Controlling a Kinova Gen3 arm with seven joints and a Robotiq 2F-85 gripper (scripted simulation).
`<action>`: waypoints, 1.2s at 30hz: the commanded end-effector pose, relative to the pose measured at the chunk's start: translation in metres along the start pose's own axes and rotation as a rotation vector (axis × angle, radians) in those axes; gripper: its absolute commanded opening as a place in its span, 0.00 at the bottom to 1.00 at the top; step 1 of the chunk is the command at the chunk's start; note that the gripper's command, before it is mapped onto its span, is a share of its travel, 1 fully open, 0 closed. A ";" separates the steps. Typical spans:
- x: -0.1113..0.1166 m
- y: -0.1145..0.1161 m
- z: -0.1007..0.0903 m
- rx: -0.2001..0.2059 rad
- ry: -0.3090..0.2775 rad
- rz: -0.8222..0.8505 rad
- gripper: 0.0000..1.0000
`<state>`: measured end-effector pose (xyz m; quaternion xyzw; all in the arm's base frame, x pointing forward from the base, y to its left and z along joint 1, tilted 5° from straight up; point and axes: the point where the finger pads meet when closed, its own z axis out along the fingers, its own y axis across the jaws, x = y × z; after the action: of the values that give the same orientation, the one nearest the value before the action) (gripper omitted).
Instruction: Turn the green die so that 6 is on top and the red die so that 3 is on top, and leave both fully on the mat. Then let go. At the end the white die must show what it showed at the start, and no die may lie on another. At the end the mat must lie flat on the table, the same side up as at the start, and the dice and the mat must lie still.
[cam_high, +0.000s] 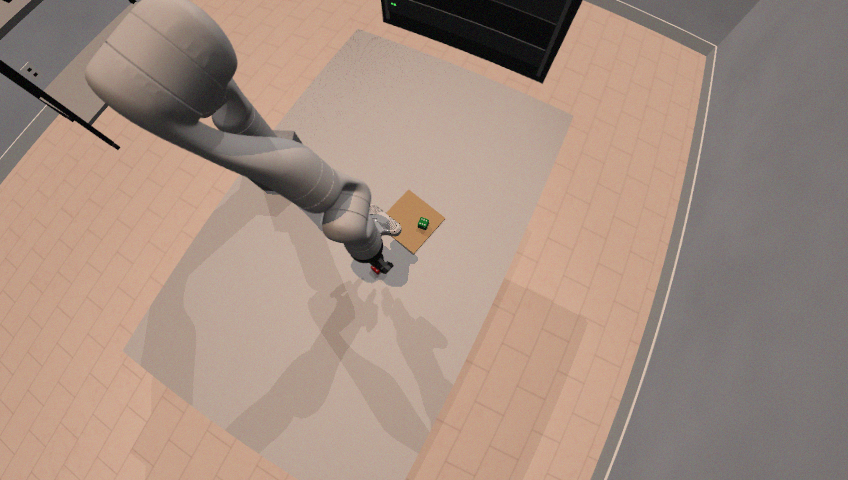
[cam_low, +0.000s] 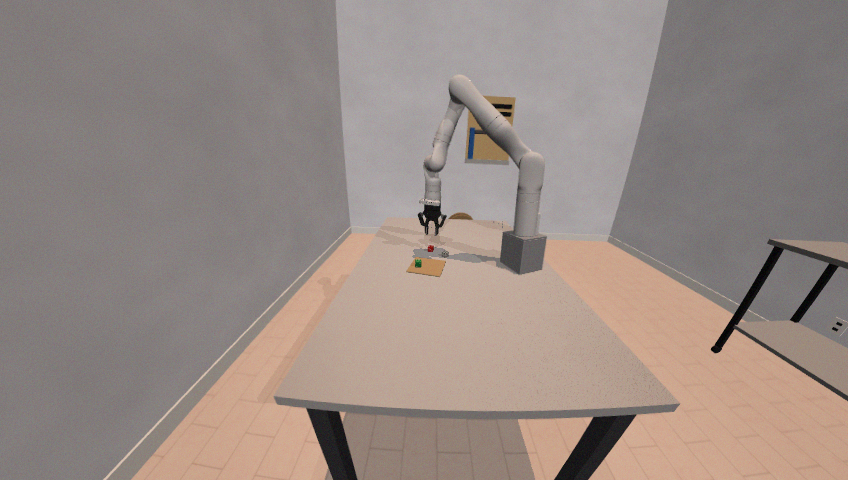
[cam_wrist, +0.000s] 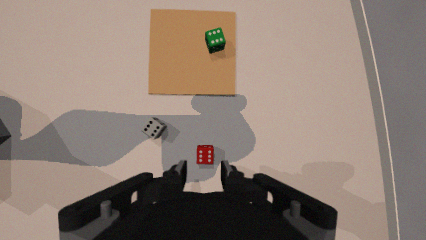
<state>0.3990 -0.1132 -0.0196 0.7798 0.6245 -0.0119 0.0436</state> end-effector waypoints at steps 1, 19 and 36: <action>0.000 0.001 -0.001 -0.002 0.000 0.000 0.41; 0.000 0.001 0.002 -0.001 0.000 0.000 0.41; 0.000 0.001 0.019 -0.001 0.000 0.000 0.41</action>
<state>0.4018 -0.1165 -0.0347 0.7805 0.6234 -0.0098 0.0458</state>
